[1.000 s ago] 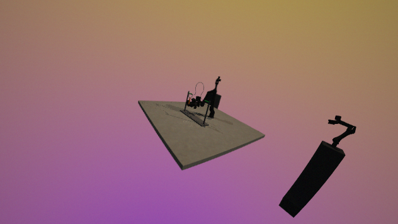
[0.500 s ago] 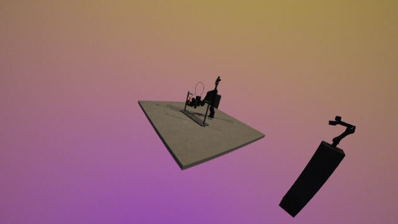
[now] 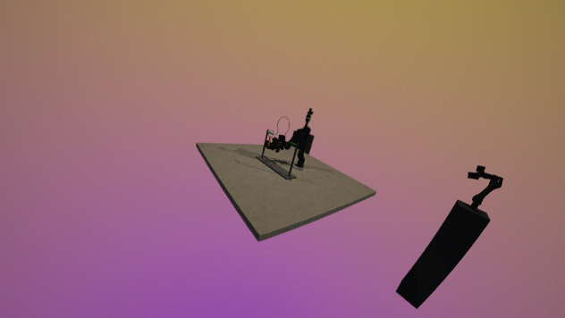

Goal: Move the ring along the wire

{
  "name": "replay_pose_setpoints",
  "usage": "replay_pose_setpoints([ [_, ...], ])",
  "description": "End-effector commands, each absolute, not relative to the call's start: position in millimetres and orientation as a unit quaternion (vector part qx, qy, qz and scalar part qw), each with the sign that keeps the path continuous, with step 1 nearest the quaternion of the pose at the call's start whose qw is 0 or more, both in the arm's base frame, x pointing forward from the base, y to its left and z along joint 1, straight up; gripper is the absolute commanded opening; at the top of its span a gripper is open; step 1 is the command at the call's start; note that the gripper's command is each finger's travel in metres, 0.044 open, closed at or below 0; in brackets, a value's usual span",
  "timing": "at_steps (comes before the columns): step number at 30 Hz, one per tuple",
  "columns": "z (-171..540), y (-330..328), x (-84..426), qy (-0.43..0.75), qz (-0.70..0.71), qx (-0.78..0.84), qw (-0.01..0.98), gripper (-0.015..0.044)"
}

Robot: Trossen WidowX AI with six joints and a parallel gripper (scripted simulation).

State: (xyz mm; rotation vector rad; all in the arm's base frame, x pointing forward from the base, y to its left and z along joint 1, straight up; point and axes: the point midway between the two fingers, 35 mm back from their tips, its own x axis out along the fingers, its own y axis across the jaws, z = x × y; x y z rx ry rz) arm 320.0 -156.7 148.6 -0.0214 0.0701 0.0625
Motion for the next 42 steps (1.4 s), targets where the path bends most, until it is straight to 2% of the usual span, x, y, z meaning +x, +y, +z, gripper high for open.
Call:
replay_pose_setpoints([
  [1,150,-156,320,0.034,0.033,-0.01,0.999,-0.015],
  [42,149,-125,319,0.034,0.039,-0.002,0.999,-0.015],
])
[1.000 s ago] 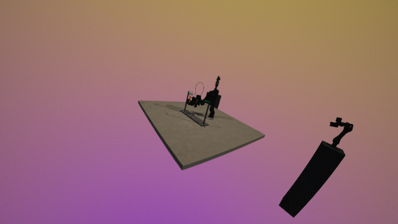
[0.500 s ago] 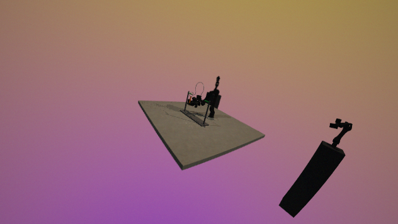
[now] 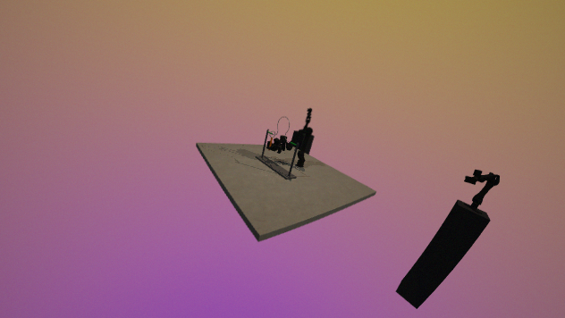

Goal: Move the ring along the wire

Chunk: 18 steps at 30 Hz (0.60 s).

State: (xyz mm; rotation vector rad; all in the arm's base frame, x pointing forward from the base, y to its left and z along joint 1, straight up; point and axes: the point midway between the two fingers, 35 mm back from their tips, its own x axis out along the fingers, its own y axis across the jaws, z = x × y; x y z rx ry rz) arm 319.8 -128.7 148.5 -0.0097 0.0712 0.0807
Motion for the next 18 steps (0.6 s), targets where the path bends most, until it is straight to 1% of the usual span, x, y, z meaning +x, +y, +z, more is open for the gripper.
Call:
replay_pose_setpoints([
  [1,149,-124,318,0.034,0.039,-0.001,0.999,-0.015],
  [18,150,-92,317,0.034,0.045,0.063,0.996,-0.015],
])
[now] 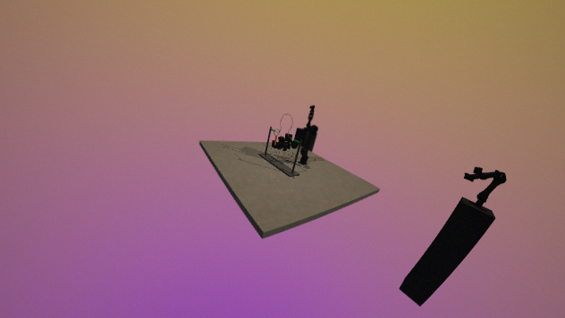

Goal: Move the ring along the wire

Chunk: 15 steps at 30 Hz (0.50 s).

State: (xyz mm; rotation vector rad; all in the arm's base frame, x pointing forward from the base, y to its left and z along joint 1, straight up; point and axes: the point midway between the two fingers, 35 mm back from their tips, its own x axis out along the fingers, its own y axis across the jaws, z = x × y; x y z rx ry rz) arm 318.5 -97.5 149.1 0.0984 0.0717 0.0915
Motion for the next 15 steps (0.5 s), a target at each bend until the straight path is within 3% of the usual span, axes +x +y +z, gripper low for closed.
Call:
replay_pose_setpoints([
  [1,151,-89,317,0.034,0.045,0.07,0.996,-0.015],
  [15,164,-43,314,0.034,0.054,0.206,0.977,-0.015],
])
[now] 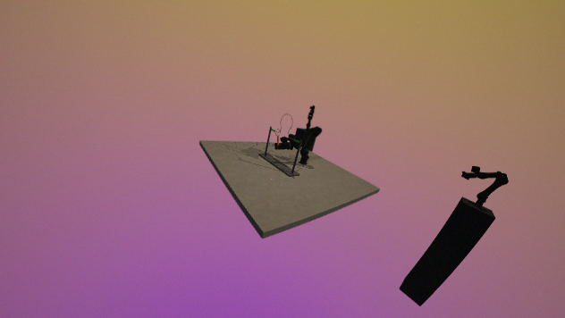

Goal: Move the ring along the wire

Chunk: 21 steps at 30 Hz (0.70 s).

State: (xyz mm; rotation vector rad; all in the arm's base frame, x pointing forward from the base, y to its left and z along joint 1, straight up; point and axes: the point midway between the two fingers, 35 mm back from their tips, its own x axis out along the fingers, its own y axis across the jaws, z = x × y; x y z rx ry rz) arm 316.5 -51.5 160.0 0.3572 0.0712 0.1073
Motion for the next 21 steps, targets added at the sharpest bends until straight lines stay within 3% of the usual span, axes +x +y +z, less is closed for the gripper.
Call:
replay_pose_setpoints([
  [1,165,-39,314,0.034,0.054,0.217,0.974,-0.015],
  [21,198,1,287,0.126,0.098,0.366,0.917,-0.015],
])
